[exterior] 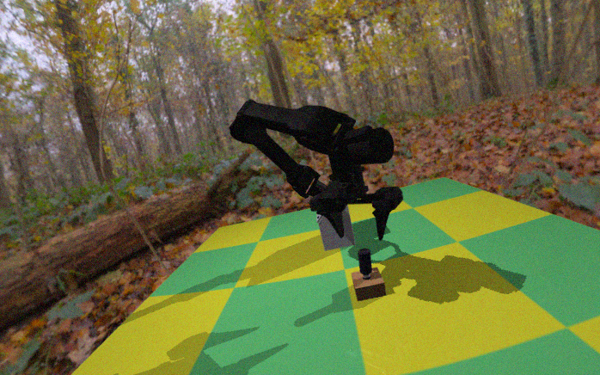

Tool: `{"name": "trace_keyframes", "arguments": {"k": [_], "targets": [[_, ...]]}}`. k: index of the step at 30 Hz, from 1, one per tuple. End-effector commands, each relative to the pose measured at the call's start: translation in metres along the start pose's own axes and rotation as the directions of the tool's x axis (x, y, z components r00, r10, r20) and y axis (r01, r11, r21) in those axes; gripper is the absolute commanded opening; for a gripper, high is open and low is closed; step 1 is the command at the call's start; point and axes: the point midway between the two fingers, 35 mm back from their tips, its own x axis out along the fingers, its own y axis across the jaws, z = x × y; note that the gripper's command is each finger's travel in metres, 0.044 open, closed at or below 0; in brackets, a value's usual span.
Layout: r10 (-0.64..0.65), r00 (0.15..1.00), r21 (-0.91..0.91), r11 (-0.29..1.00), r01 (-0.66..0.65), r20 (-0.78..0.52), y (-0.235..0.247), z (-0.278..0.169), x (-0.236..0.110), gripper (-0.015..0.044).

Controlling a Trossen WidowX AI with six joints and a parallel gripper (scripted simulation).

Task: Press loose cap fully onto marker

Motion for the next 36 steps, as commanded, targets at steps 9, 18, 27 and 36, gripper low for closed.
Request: {"name": "trace_keyframes", "arguments": {"k": [9, 18, 27, 36], "targets": [[-0.01, 1.0, -0.582, 0.813, 0.004, -0.007, -0.001, -0.006, 0.003, 0.0204], [-0.01, 1.0, -0.594, 0.805, 0.004, -0.007, -0.001, -0.006, 0.004, 0.0], [-0.01, 1.0, -0.594, 0.805, 0.004, -0.007, -0.001, -0.006, 0.004, 0.0], [-0.01, 1.0, -0.594, 0.805, 0.004, -0.007, -0.001, -0.006, 0.01, 0.0]]}}
